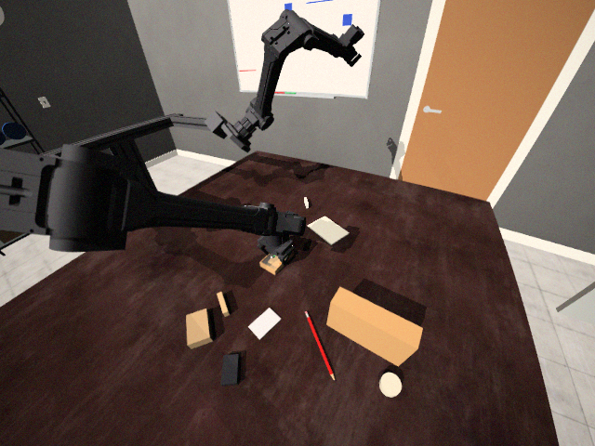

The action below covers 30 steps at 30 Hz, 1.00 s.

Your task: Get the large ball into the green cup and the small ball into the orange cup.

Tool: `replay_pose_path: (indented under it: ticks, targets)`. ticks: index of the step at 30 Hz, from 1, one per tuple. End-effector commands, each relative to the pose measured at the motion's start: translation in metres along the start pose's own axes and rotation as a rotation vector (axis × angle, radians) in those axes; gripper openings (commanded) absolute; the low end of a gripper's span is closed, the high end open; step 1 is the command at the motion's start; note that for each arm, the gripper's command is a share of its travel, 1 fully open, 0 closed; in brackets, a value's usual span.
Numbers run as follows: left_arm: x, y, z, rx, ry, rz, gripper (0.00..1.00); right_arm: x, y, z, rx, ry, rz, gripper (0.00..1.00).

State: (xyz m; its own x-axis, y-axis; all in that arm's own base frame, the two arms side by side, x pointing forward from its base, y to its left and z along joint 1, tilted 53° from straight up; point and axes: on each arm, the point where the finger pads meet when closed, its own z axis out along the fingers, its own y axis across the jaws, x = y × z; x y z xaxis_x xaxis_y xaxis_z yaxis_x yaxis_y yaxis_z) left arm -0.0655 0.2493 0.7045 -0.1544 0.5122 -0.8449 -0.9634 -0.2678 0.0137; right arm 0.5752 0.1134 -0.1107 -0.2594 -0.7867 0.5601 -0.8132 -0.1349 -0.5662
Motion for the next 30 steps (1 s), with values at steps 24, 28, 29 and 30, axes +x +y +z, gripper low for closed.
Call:
replay_pose_path:
  ticks: [24, 28, 29, 30]
  targets:
    - [-0.041, 0.005, -0.006, -0.014, -0.058, -0.007, 1.00, -0.007, -0.008, -0.061, 0.025, -0.019, 0.003, 0.68]
    - [-0.041, 0.005, -0.006, -0.014, -0.058, -0.007, 1.00, -0.006, -0.005, -0.066, 0.022, -0.017, -0.001, 0.68]
    - [-0.041, 0.005, -0.006, -0.014, -0.058, -0.007, 1.00, -0.006, -0.006, -0.068, 0.022, -0.018, 0.000, 0.68]
    - [-0.041, 0.005, -0.006, -0.014, -0.058, -0.007, 1.00, -0.006, -0.007, -0.070, 0.023, -0.018, 0.002, 0.68]
